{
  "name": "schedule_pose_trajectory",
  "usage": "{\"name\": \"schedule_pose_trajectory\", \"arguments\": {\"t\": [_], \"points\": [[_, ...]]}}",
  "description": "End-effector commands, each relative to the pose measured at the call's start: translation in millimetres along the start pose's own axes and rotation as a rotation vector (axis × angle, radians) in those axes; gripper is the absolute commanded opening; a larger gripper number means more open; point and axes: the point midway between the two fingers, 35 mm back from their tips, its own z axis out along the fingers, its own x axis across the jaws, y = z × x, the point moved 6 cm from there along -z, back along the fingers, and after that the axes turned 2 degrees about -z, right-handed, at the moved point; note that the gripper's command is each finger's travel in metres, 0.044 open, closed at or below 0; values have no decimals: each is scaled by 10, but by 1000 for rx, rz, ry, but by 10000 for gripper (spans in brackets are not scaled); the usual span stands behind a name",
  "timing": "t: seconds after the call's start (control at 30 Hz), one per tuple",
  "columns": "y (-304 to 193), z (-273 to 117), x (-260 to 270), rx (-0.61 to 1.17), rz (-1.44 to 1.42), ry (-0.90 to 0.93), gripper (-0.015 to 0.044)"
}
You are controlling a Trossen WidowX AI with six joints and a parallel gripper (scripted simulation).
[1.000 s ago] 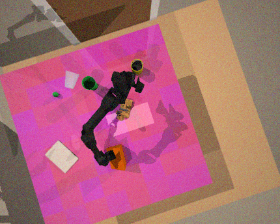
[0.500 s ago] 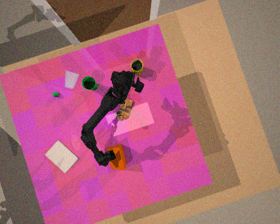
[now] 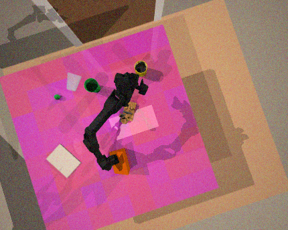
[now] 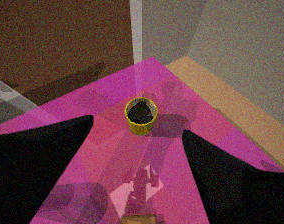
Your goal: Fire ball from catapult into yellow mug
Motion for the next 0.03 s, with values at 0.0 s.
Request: {"name": "schedule_pose_trajectory", "arguments": {"t": [0.0], "points": [[-1,-1,-1,0,0,0,440]]}}
